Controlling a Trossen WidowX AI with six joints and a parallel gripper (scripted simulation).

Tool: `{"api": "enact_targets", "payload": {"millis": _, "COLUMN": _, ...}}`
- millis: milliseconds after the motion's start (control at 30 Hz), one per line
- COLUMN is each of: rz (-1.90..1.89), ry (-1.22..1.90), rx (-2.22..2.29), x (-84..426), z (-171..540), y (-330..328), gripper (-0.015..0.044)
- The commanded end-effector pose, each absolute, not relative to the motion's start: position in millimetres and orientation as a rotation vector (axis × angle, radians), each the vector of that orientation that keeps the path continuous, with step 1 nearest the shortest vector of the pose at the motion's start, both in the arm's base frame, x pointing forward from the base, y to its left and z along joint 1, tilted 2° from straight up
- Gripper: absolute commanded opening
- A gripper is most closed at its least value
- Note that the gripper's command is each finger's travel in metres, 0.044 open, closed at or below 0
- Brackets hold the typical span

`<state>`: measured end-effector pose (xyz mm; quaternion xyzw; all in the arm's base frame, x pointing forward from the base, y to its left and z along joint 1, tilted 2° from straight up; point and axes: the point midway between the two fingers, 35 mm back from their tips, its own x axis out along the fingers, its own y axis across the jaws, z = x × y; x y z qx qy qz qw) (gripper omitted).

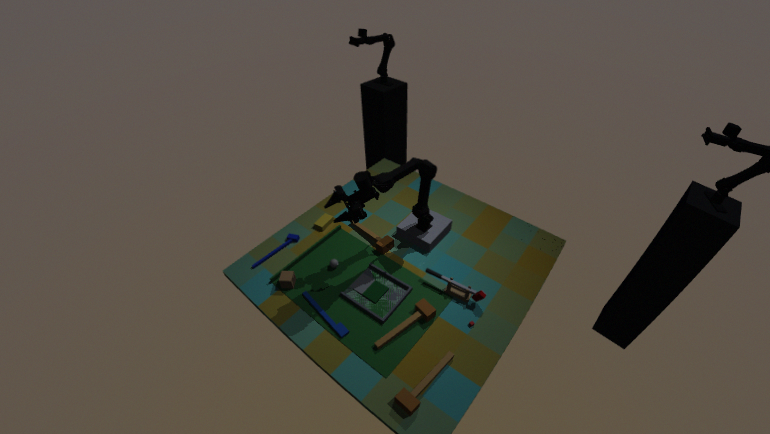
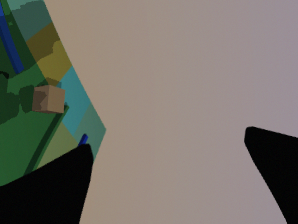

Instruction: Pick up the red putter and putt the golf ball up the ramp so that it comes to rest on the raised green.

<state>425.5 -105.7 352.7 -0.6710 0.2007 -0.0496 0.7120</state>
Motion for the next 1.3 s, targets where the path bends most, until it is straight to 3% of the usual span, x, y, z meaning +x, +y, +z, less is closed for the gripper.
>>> {"api": "enact_targets", "payload": {"millis": 0, "rz": 0.112, "ry": 0.441, "rx": -1.439, "x": 435, "z": 309, "y": -50, "gripper": 0.044}}
{"api": "enact_targets", "payload": {"millis": 333, "rz": 0.656, "ry": 0.505, "rx": -1.316, "x": 405, "z": 205, "y": 89, "gripper": 0.044}}
{"api": "enact_targets", "payload": {"millis": 667, "rz": 1.17, "ry": 0.698, "rx": -1.213, "x": 301, "z": 118, "y": 196, "gripper": 0.044}}
{"api": "enact_targets", "payload": {"millis": 900, "rz": 1.442, "ry": 0.893, "rx": -1.18, "x": 210, "z": 78, "y": 228, "gripper": 0.044}}
{"api": "enact_targets", "payload": {"millis": 1267, "rz": 1.448, "ry": 0.899, "rx": -1.18, "x": 204, "z": 65, "y": 229, "gripper": 0.044}}
